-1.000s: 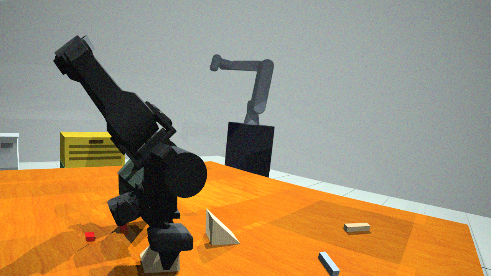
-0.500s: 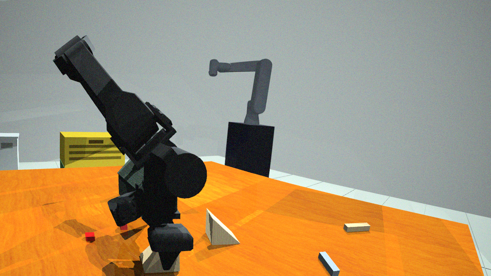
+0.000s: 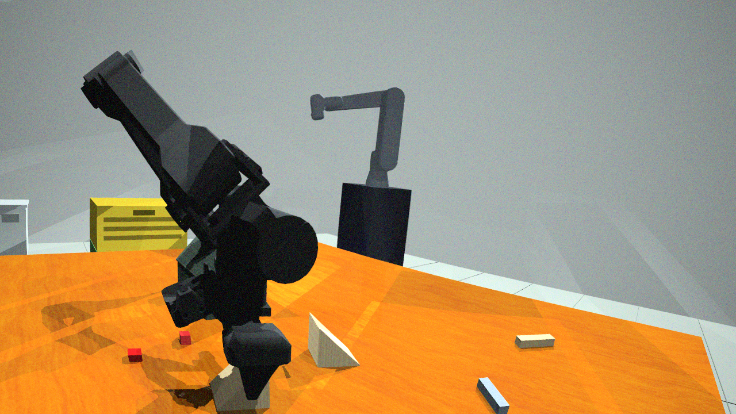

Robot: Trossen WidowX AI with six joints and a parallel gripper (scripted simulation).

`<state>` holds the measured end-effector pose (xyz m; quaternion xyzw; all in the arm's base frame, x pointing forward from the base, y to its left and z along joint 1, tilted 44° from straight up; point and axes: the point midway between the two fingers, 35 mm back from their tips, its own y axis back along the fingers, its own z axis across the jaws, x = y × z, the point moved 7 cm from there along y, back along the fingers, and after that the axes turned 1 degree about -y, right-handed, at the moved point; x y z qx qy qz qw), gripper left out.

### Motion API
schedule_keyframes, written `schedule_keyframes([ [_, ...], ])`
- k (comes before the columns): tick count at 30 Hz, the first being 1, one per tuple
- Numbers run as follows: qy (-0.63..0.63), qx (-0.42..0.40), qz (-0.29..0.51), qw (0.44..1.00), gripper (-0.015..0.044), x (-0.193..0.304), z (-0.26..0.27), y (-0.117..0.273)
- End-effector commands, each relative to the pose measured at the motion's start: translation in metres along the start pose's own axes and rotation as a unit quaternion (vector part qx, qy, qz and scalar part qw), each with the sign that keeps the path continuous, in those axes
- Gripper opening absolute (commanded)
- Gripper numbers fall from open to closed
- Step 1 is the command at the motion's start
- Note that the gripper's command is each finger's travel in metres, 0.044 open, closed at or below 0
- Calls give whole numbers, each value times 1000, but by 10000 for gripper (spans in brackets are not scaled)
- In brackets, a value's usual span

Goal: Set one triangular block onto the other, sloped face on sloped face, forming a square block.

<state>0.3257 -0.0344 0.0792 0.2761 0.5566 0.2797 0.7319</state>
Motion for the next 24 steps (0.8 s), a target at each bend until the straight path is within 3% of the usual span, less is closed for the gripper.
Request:
schedule_keyframes([
  [1, -5, -9, 1, 1000, 440, -1, 2, 43],
  [13, -5, -6, -5, 1000, 440, 7, 4, 43],
  [18, -9, 25, -109, 994, 440, 47, 3, 54],
  [24, -3, -6, -209, 978, 440, 85, 1, 69],
])
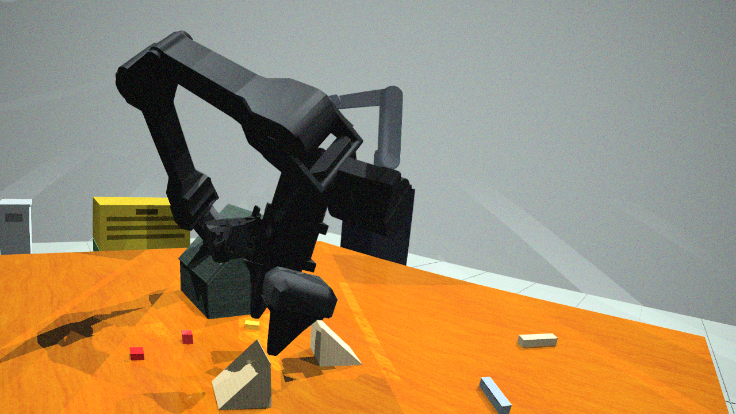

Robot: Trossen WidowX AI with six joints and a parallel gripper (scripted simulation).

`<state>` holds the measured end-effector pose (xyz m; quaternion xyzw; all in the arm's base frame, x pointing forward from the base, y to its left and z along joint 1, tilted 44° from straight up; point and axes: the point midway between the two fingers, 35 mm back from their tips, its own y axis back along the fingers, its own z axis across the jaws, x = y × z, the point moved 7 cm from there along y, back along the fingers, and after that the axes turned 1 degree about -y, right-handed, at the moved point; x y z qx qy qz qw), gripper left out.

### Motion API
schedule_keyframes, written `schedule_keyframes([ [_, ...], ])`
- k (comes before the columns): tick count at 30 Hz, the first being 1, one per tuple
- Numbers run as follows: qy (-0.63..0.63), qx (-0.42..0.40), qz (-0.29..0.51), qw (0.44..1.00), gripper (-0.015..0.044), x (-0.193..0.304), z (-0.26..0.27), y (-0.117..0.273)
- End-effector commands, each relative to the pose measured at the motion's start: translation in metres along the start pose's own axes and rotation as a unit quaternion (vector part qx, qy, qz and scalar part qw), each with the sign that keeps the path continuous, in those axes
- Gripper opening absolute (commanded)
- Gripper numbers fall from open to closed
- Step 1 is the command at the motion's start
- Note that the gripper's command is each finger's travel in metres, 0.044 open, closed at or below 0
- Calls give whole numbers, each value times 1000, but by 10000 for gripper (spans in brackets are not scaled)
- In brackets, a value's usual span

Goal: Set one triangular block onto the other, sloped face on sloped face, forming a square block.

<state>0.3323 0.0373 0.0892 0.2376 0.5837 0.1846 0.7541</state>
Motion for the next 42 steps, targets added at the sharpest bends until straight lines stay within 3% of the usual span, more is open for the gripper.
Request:
schedule_keyframes([
  [1, -2, -32, -105, 994, 440, 35, -2, 21],
  [13, -1, -32, -105, 994, 440, 35, -2, 20],
  [42, 1, -33, -98, 995, 440, 28, 4, -26],
])
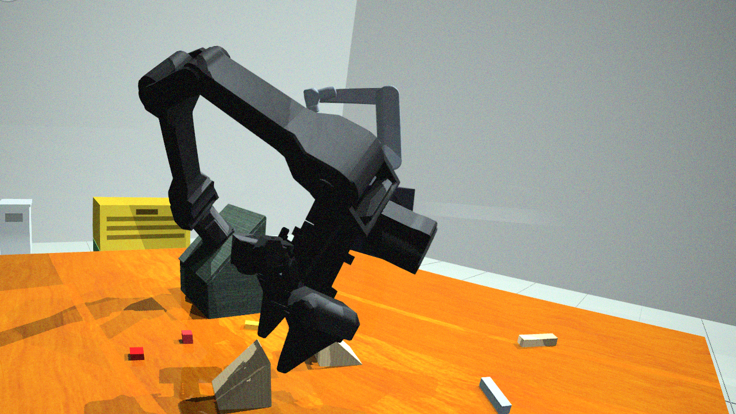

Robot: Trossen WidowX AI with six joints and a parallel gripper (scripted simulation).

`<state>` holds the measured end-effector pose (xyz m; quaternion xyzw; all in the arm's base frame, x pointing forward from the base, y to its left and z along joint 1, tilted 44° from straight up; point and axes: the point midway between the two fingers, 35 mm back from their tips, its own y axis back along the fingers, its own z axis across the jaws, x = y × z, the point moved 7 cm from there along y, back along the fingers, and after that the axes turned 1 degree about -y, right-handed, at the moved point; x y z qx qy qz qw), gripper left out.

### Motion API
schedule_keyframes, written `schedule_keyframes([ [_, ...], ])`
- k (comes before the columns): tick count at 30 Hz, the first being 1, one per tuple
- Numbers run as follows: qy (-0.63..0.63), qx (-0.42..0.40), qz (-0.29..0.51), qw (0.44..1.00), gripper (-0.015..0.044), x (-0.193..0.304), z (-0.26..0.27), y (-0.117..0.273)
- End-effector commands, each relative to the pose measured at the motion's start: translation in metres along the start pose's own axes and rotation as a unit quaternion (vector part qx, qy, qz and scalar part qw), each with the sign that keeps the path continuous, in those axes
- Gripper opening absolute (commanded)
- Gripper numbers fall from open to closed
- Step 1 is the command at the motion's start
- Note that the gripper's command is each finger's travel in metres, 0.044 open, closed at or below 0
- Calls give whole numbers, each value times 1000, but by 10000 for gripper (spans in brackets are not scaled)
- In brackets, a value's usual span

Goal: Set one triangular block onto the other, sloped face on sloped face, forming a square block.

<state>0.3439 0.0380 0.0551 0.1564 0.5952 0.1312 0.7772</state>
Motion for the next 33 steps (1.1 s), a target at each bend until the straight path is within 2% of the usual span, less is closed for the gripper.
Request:
schedule_keyframes([
  [1, 3, 0, -3, 1000, 440, -1, -1, -9],
  [33, 2, 0, -13, 1000, 440, -6, -4, -60],
])
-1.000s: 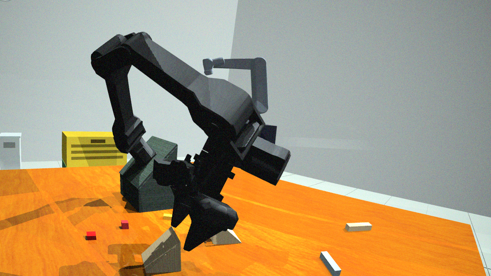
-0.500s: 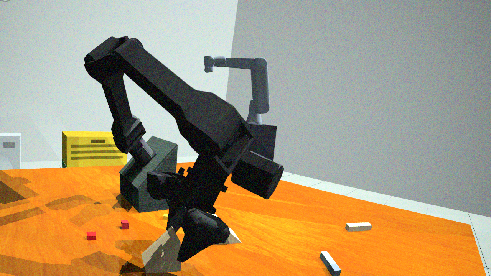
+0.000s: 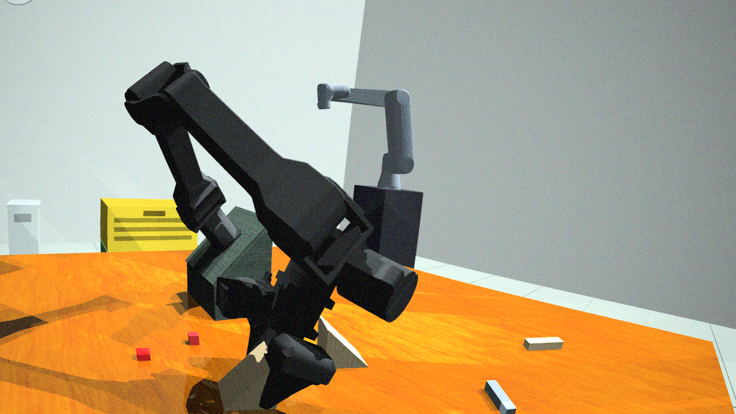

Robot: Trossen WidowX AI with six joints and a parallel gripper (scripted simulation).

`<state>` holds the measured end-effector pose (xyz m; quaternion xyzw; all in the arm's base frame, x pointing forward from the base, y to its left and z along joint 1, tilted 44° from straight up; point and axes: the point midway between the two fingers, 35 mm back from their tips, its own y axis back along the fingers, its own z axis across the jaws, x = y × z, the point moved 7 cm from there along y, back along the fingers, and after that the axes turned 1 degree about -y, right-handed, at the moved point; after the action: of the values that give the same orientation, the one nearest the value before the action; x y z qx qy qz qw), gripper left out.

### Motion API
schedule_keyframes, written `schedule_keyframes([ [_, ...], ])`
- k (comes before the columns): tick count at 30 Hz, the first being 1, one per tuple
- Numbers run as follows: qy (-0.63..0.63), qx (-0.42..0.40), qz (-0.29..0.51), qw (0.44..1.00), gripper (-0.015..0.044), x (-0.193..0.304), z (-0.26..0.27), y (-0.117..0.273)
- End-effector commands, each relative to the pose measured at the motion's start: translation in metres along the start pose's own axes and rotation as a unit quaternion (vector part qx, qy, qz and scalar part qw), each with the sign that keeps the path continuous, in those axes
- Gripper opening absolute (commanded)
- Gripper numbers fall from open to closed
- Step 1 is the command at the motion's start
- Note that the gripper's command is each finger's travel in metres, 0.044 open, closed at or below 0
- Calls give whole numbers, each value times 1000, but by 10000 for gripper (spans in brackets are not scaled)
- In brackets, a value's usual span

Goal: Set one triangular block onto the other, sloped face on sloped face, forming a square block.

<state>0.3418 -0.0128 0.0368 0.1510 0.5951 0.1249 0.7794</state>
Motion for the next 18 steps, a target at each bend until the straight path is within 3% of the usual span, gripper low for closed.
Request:
schedule_keyframes([
  [1, 3, 1, -5, 1000, 440, -1, -2, -6],
  [6, 3, 1, -5, 1000, 309, -1, -2, -6],
  [14, 3, 1, -5, 1000, 255, -1, -2, -6],
  [18, 3, 1, -4, 1000, 150, -1, -2, -6],
])
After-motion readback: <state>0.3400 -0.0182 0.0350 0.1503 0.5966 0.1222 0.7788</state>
